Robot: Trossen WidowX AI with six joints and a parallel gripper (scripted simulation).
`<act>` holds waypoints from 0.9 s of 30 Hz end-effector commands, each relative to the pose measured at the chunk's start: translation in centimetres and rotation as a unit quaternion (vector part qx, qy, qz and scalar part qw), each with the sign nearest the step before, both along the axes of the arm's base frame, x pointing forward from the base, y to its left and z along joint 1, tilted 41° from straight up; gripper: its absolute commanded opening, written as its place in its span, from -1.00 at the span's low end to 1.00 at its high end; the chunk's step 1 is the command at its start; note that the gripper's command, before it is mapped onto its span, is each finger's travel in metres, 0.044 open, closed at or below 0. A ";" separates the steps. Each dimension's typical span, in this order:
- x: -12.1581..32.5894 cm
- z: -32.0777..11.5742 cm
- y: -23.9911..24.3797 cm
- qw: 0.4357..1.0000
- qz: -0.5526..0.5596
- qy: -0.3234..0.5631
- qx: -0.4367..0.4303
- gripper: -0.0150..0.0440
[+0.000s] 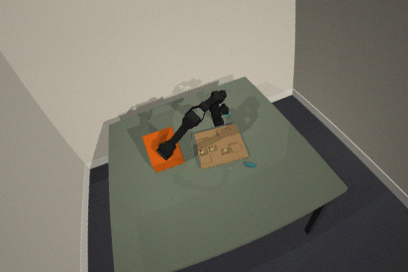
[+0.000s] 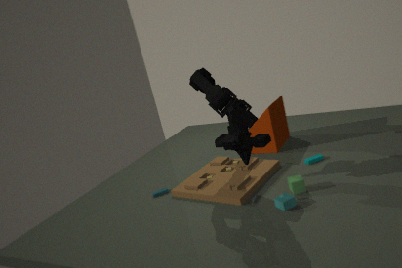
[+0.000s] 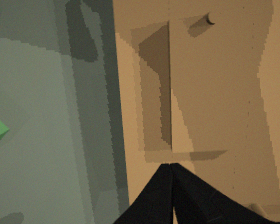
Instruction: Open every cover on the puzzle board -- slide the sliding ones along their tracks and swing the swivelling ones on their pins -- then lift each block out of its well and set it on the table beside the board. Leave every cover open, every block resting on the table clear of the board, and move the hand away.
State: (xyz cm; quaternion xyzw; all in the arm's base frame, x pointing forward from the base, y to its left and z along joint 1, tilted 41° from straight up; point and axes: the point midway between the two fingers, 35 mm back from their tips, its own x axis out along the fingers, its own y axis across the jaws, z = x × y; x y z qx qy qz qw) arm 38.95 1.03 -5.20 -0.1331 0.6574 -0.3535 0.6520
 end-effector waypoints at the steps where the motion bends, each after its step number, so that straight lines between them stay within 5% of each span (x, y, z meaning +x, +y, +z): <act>1: 0.2 0.1 0.1 1.000 -0.004 -0.005 0.001 -0.49; 27: 0.2 -0.2 -0.2 1.000 -0.004 -0.005 0.001 -0.49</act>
